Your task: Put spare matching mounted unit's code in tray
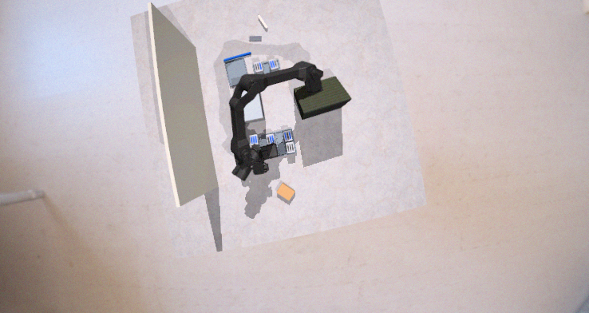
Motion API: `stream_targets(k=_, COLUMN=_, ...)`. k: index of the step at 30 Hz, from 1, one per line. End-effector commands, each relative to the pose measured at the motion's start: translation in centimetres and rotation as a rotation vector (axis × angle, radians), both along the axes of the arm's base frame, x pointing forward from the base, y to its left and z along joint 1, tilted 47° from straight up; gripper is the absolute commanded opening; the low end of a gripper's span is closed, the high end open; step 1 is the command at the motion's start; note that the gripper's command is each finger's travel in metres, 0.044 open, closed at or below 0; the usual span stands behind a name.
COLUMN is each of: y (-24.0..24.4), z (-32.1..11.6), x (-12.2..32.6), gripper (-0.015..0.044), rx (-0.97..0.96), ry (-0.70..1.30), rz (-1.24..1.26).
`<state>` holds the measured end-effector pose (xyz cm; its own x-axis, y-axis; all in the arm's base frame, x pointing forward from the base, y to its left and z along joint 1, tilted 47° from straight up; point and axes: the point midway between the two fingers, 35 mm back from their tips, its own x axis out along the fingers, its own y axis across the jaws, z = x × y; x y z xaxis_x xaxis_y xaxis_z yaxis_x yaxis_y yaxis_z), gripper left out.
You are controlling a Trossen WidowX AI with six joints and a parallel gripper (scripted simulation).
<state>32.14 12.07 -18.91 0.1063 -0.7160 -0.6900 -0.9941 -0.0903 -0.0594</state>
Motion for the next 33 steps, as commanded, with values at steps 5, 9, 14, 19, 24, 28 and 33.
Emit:
stream_targets(k=5, y=1.0, z=0.8, x=0.0, gripper=0.0, rx=0.001, ry=0.001, rz=0.002)
stream_targets(k=9, y=3.6, z=3.2, x=-0.4, gripper=0.0, rx=0.0, ry=0.003, rz=0.005)
stream_targets(k=14, y=5.7, z=5.5, x=-0.9, gripper=0.0, rx=-0.003, ry=0.005, rz=0.007)
stream_targets(k=19, y=5.9, z=5.4, x=-0.9, gripper=0.0, rx=-0.003, ry=0.003, rz=0.022)
stream_targets(k=24, y=7.7, z=7.0, x=-1.0, gripper=0.0, rx=-0.001, ry=0.004, rz=0.017)
stream_targets(k=28, y=9.2, z=8.5, x=-1.3, gripper=0.0, rx=0.0, ry=0.005, rz=0.013)
stream_targets(k=33, y=10.8, z=10.3, x=-1.7, gripper=0.0, rx=0.0, ry=0.006, rz=0.008)
